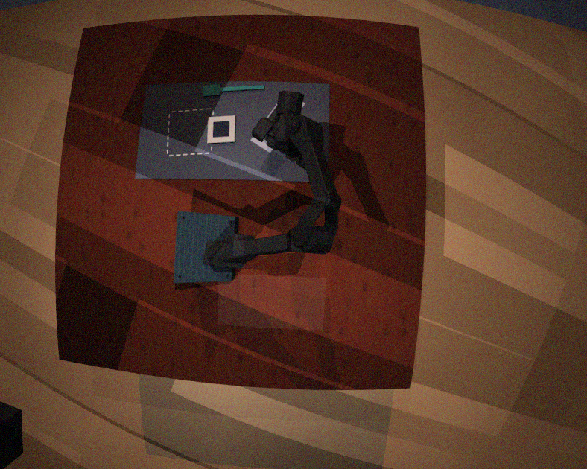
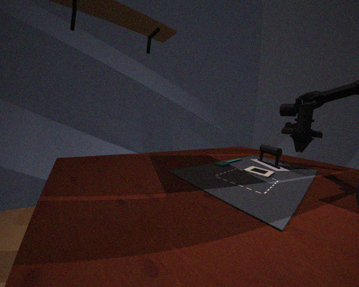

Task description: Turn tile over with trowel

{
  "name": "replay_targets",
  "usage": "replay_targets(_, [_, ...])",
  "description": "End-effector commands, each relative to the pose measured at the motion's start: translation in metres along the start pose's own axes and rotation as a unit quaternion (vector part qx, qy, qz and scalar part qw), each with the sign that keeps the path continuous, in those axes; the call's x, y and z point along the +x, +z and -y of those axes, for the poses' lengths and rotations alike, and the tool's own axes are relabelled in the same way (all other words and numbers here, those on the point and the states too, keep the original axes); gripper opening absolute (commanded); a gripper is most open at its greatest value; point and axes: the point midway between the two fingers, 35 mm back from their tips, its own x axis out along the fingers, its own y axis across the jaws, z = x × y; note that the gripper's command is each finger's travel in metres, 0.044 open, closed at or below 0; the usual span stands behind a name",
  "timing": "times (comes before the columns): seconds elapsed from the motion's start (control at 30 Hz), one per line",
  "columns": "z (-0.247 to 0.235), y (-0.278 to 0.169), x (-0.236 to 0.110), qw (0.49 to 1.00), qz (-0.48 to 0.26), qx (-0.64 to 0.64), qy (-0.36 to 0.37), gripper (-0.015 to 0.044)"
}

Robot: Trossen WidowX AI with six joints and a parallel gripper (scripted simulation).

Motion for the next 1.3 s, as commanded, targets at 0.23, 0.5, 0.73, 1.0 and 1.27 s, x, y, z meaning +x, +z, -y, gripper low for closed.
replay_targets(0.23, [0.0, 0.0, 0.0, 1.0, 0.0, 0.0, 0.0, 0.0])
replay_targets(0.5, [0.0, 0.0, 0.0, 1.0, 0.0, 0.0, 0.0, 0.0])
replay_targets(0.73, [0.0, 0.0, 0.0, 1.0, 0.0, 0.0, 0.0, 0.0079])
replay_targets(1.0, [-0.025, 0.033, -0.011, 1.0, -0.001, 0.002, 0.002, 0.027])
replay_targets(1.27, [-0.078, 0.077, -0.025, 1.0, -0.003, 0.004, 0.002, 0.027])
